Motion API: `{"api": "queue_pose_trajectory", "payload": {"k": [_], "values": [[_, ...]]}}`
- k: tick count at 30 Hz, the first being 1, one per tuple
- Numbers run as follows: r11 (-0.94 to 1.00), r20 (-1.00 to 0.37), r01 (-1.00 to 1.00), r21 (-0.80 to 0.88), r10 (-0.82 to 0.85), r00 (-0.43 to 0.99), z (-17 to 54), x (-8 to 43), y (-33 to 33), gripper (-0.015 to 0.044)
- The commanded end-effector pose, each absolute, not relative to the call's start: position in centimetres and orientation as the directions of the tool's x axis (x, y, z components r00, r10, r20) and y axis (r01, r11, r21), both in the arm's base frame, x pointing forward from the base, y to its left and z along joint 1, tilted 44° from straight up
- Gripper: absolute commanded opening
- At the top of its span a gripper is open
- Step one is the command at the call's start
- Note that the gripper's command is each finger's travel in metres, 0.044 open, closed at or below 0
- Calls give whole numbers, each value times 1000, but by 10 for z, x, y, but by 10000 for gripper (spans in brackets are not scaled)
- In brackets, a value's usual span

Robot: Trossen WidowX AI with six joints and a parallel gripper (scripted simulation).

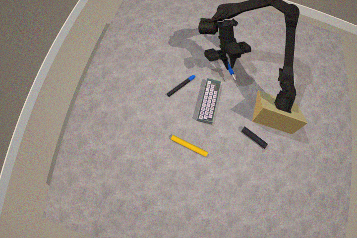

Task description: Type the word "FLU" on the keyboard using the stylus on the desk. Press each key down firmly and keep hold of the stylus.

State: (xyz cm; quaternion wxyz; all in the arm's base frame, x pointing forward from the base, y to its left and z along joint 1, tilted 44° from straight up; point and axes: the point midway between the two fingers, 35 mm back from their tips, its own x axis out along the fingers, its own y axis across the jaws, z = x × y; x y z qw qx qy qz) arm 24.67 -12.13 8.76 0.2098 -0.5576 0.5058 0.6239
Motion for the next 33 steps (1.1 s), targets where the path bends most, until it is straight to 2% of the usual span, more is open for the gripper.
{"api": "queue_pose_trajectory", "payload": {"k": [1, 17, 33], "values": [[-396, -908, -829, 396, -302, -290, 88, 247, -121, 0], [69, -925, -952, 299, -222, -307, 82, 261, -105, 0], [556, -934, -806, 201, -139, -329, 76, 275, -87, 0]]}}
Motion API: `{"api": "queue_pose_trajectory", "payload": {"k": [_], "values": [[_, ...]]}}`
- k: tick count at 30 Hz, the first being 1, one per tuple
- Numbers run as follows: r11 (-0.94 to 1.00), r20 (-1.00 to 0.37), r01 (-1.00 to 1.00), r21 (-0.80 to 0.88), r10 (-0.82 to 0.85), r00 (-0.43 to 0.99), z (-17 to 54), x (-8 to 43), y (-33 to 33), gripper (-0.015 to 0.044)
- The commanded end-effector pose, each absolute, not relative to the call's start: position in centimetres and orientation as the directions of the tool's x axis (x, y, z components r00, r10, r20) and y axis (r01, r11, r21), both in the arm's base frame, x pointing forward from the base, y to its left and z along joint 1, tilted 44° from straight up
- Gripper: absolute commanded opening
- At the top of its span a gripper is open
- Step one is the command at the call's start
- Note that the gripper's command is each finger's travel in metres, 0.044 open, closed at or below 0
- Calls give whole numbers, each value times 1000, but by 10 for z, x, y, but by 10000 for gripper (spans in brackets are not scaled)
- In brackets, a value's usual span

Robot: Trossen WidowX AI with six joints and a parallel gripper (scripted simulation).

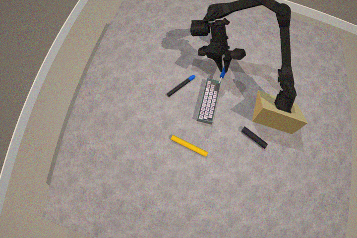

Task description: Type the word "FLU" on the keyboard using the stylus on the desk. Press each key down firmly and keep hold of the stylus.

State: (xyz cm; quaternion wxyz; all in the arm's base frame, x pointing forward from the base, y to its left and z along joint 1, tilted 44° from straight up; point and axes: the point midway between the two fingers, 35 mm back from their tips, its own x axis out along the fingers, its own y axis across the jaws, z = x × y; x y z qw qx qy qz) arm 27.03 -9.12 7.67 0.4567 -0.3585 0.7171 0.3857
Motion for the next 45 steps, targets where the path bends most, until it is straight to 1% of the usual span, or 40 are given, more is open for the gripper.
{"api": "queue_pose_trajectory", "payload": {"k": [1, 13, 24, 34, 45], "values": [[583, -934, -789, 195, -134, -330, 75, 276, -85, 0], [852, -934, -508, 124, -72, -349, 71, 286, -71, 0], [983, -930, -174, 53, -15, -368, 67, 294, -58, 0], [988, -922, 150, -25, 36, -386, 63, 302, -45, 0], [867, -909, 481, -128, 91, -406, 60, 309, -31, 0]]}}
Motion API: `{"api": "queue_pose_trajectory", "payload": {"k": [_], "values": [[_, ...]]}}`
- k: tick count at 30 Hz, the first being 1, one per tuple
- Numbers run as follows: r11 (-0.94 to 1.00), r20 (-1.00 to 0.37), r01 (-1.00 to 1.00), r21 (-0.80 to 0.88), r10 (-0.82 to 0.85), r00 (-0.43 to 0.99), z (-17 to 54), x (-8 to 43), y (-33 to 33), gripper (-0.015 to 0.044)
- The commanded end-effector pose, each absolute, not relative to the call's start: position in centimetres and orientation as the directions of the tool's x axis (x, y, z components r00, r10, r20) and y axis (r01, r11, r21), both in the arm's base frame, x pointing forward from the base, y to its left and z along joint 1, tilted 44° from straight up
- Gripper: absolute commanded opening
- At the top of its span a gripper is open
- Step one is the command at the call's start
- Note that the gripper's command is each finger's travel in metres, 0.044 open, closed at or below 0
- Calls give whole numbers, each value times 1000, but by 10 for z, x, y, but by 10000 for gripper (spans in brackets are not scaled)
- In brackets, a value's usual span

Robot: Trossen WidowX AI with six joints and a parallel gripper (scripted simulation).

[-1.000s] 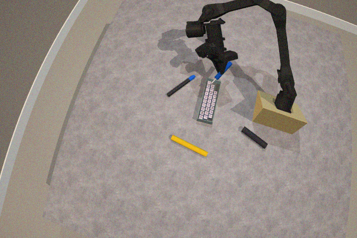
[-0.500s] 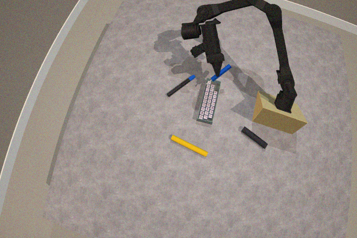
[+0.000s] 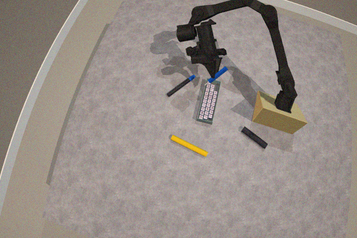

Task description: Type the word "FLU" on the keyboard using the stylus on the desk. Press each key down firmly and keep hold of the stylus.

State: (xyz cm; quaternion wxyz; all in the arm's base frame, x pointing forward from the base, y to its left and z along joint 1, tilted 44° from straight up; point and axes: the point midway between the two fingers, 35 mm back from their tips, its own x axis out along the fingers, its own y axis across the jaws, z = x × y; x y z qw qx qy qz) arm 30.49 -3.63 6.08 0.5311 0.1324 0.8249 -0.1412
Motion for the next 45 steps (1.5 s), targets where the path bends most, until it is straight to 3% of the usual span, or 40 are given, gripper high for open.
{"api": "queue_pose_trajectory", "payload": {"k": [1, 21, 45], "values": [[850, -908, 508, -138, 95, -408, 59, 310, -30, 0], [366, -876, 860, -357, 189, -444, 53, 322, -4, 0], [360, -875, 861, -360, 189, -445, 28, 320, -28, 0]]}}
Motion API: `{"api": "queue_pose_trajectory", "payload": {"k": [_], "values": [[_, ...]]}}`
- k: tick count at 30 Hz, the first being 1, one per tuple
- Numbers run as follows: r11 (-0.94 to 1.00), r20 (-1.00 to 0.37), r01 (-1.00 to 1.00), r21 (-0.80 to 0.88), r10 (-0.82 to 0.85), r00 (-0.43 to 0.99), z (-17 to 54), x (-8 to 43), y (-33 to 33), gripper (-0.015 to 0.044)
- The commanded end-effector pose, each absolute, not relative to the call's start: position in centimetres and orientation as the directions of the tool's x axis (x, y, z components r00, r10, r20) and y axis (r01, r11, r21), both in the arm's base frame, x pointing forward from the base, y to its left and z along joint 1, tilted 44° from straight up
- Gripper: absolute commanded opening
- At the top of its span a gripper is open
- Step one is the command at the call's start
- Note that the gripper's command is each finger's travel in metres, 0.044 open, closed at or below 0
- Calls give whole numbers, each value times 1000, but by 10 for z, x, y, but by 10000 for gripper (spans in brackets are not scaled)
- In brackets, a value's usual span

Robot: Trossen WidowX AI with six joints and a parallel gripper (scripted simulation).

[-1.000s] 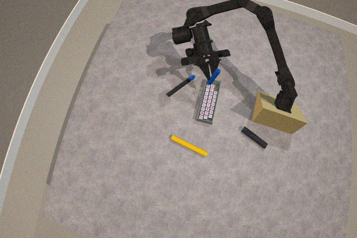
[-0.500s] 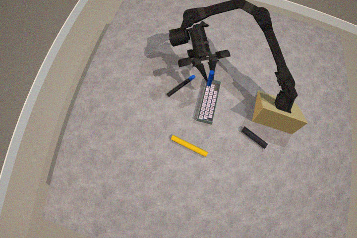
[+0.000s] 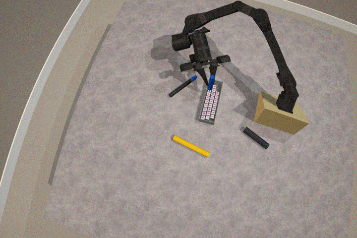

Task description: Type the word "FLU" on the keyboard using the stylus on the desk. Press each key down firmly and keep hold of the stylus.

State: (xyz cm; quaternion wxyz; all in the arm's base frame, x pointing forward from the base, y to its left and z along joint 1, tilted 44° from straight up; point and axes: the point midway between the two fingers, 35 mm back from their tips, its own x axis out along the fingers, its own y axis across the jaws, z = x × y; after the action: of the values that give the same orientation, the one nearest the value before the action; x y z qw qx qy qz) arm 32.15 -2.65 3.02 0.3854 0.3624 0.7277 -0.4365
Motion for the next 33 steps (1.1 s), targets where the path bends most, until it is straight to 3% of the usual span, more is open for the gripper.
{"api": "queue_pose_trajectory", "payload": {"k": [1, 4, 33], "values": [[360, -875, 861, -360, 189, -445, 28, 320, -28, 0], [360, -876, 861, -360, 189, -445, 27, 321, -29, 79], [360, -876, 861, -360, 188, -444, 19, 322, -37, 81]]}}
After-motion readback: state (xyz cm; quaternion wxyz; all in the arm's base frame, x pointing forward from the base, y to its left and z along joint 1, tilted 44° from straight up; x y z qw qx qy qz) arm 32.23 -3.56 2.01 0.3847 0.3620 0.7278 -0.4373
